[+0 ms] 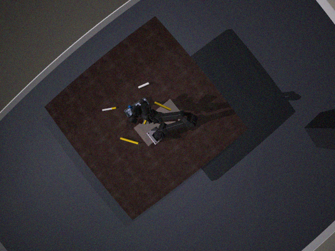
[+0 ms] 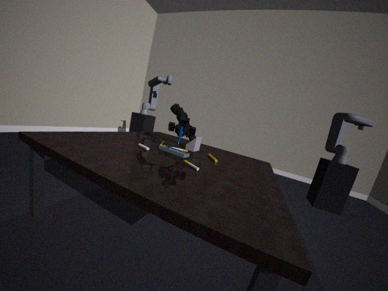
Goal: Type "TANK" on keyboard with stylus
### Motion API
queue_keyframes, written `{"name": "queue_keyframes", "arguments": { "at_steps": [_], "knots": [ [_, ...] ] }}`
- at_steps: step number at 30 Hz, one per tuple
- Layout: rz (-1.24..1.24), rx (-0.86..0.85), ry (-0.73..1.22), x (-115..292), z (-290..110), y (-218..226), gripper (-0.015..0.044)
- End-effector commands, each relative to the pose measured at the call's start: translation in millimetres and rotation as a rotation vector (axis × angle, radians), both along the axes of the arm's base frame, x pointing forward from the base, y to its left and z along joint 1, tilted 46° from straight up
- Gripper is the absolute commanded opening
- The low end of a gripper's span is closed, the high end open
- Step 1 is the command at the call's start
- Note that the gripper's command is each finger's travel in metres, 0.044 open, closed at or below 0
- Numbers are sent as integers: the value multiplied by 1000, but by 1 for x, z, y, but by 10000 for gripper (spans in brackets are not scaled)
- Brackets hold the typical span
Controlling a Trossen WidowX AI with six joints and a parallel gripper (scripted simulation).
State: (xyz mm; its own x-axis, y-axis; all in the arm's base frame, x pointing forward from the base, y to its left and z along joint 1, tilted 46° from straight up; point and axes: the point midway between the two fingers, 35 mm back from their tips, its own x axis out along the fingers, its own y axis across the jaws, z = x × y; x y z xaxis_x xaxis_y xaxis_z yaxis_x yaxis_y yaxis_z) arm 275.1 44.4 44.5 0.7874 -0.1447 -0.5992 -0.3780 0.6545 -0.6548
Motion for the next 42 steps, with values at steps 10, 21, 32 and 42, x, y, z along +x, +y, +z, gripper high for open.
{"name": "queue_keyframes", "arguments": {
  "at_steps": [10,21,32,42],
  "knots": [
    [16,2,10,-3,-2,-3,0],
    [16,1,10,-3,-18,-19,0],
    [16,0,10,-3,-26,-27,81],
    [16,0,10,-3,-31,-32,81]
  ]
}}
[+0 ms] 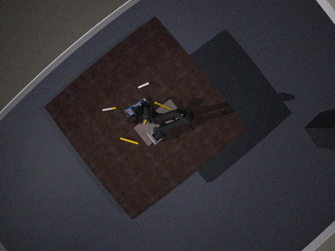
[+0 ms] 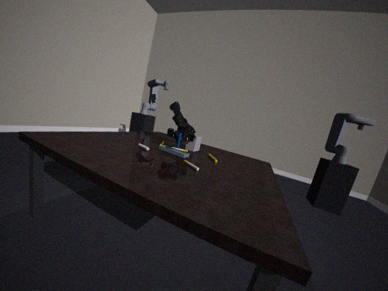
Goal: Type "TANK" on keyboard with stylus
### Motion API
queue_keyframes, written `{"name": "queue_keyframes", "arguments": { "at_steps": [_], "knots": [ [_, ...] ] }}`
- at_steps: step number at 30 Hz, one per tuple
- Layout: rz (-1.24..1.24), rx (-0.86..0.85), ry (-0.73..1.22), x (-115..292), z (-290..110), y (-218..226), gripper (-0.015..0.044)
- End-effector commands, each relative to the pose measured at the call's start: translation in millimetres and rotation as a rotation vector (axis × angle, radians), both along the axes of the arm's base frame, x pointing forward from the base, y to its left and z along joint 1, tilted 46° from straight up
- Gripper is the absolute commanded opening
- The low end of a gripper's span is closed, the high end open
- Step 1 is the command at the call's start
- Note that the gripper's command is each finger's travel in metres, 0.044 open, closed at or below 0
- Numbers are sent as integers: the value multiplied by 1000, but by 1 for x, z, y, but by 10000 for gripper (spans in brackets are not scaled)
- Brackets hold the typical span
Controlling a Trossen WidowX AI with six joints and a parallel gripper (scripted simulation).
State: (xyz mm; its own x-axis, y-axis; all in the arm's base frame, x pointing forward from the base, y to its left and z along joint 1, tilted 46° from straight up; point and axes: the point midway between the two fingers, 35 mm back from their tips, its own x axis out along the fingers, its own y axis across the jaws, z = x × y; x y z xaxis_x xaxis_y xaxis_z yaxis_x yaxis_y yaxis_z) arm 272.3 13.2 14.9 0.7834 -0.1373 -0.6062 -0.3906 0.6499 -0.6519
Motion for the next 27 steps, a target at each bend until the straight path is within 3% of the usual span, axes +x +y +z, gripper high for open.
{"name": "queue_keyframes", "arguments": {
  "at_steps": [1,27],
  "knots": [
    [5,1,1,0,-2,-1,81],
    [5,1,1,-1,-9,-9,81]
  ]
}}
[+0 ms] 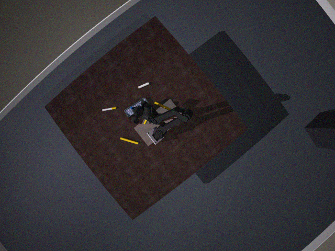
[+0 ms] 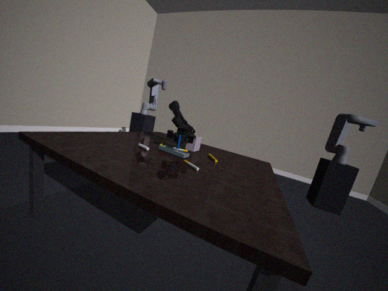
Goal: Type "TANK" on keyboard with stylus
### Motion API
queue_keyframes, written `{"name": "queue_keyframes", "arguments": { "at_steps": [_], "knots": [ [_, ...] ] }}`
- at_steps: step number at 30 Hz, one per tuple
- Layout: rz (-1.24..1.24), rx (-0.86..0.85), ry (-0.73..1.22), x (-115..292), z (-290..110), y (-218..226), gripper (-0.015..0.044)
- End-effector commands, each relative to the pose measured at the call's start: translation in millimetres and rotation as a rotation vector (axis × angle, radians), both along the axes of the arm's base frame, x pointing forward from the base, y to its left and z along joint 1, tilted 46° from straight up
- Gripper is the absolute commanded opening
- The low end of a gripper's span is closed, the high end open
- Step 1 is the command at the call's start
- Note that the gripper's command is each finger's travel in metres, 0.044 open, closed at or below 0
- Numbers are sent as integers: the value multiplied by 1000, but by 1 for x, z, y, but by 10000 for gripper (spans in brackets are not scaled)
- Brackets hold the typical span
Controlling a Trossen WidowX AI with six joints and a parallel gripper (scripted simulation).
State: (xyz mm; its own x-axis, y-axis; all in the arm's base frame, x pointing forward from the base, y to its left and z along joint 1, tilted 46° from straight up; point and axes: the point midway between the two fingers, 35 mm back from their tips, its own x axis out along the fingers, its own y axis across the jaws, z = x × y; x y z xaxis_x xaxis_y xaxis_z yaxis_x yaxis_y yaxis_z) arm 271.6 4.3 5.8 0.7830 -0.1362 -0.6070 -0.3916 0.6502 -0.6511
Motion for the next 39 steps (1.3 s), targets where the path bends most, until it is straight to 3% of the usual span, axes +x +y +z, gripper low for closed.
{"name": "queue_keyframes", "arguments": {
  "at_steps": [1,20,25,27,39],
  "knots": [
    [5,0,0,0,0,0,81],
    [10,2,1,0,24,26,84],
    [10,2,1,0,24,26,51],
    [9,2,1,1,26,25,0],
    [5,0,0,16,54,3,0]
  ]
}}
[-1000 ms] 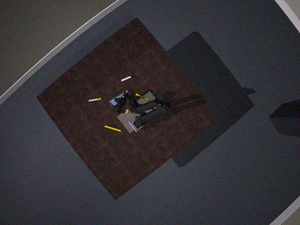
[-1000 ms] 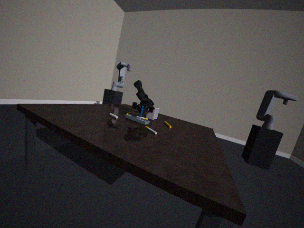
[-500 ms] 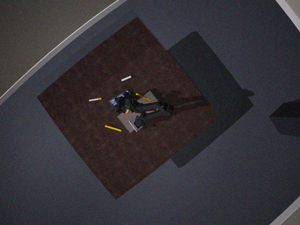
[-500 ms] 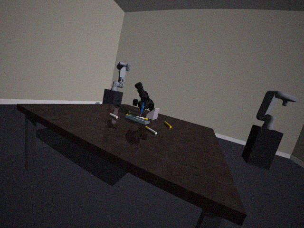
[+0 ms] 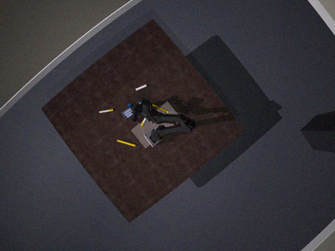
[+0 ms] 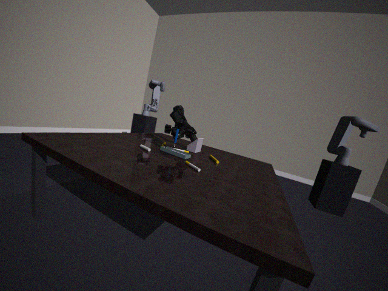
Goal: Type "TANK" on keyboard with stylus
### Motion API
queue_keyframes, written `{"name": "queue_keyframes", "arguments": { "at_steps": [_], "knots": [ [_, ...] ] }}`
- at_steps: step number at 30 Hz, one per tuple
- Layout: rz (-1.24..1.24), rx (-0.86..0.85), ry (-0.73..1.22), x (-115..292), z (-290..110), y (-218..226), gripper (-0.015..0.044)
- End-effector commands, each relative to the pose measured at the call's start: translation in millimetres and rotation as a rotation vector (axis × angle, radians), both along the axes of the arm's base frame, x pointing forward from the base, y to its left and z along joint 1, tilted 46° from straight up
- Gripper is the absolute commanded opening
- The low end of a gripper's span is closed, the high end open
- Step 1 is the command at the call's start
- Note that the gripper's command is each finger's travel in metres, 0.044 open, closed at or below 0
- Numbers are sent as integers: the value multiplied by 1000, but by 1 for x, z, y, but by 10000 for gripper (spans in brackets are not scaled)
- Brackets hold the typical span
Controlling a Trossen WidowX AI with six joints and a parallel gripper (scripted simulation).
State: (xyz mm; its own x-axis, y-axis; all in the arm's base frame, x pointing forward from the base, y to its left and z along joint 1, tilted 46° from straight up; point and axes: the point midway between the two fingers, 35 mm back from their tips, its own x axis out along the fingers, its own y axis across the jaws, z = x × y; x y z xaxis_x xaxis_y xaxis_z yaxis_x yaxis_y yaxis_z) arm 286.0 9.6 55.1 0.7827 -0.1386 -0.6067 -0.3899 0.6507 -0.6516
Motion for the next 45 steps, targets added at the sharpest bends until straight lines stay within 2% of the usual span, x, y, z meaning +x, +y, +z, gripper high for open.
{"name": "queue_keyframes", "arguments": {
  "at_steps": [1,12,15,16,45],
  "knots": [
    [7,1,0,2,5,-2,0],
    [8,0,-1,0,-9,-17,0],
    [7,0,-1,1,-10,-17,79],
    [7,0,0,2,-11,-18,81],
    [7,0,0,2,-23,-30,81]
  ]
}}
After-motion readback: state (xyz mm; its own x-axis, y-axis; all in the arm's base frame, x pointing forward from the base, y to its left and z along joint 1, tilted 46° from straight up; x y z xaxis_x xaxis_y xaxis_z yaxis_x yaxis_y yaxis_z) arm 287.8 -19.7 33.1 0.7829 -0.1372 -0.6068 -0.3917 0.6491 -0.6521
